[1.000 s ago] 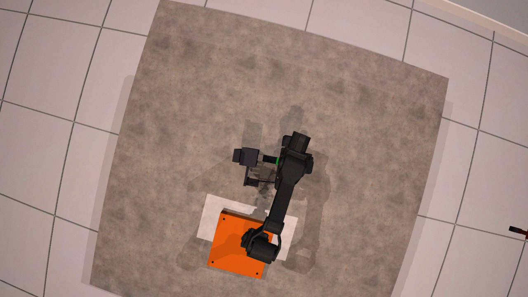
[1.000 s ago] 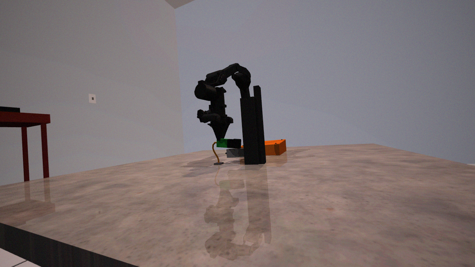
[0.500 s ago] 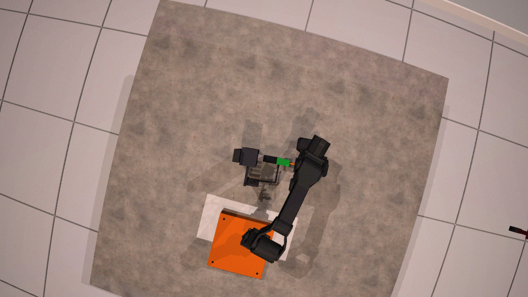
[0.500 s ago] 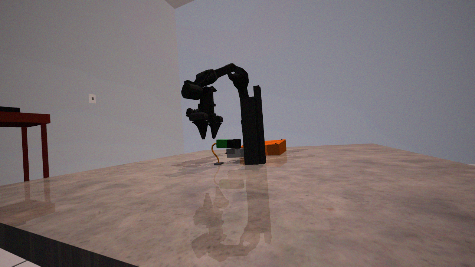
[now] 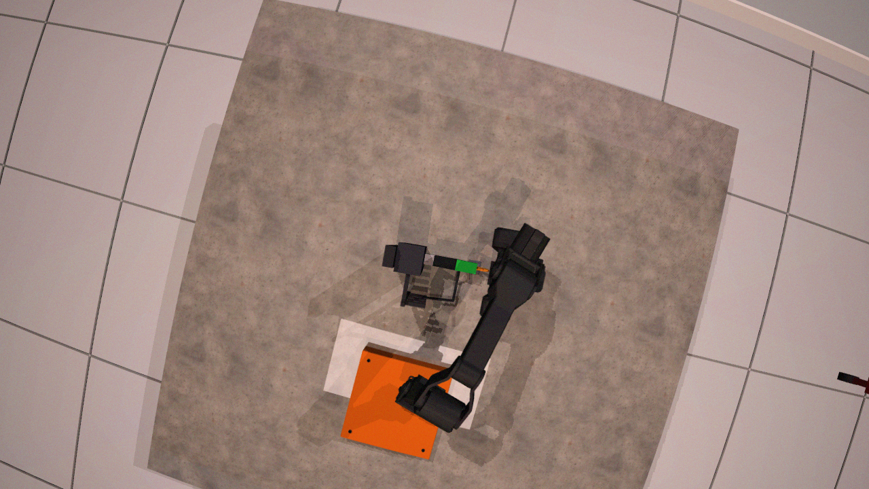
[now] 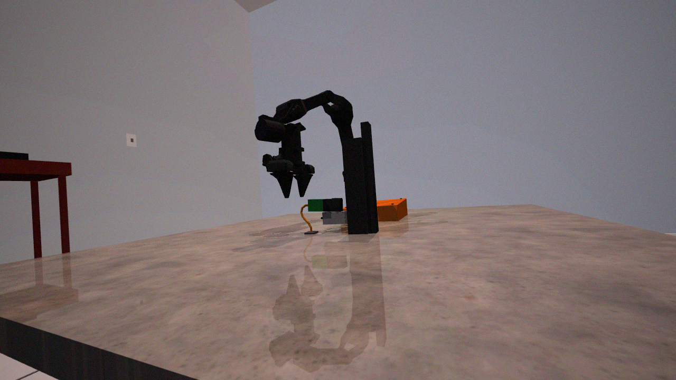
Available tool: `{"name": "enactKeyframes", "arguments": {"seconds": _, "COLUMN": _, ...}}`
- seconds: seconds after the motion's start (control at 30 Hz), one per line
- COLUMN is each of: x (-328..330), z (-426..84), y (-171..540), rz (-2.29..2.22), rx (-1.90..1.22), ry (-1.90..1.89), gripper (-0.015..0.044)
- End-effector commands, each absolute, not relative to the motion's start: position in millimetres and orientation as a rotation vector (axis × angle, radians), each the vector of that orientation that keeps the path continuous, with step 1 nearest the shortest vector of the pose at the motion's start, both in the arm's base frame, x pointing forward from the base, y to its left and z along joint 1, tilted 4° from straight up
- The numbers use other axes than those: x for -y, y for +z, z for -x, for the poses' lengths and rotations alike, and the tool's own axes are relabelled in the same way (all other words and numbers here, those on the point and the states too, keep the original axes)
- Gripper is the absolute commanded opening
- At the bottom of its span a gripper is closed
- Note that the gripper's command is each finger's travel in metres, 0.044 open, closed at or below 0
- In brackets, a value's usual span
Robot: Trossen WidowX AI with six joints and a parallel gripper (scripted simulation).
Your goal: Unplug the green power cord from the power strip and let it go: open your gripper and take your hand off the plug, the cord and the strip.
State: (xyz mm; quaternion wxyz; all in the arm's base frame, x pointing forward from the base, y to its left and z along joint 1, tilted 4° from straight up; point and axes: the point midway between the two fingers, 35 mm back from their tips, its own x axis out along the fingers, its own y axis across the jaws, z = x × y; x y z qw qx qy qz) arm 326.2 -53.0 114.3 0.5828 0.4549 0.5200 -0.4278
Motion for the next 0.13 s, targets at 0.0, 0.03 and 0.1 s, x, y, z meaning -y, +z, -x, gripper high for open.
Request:
{"name": "enactKeyframes", "arguments": {"seconds": 0.0, "x": 52.5, "z": -326.0, "y": 114.1, "rz": -1.062, "rx": -1.22, "ry": -0.995, "gripper": 0.044}}
{"name": "enactKeyframes", "arguments": {"seconds": 0.03, "x": 52.5, "z": -326.0, "y": 114.1, "rz": -1.062, "rx": -1.22, "ry": -0.995, "gripper": 0.044}}
{"name": "enactKeyframes", "arguments": {"seconds": 0.1, "x": 52.5, "z": -326.0, "y": 114.1, "rz": -1.062, "rx": -1.22, "ry": -0.995, "gripper": 0.044}}
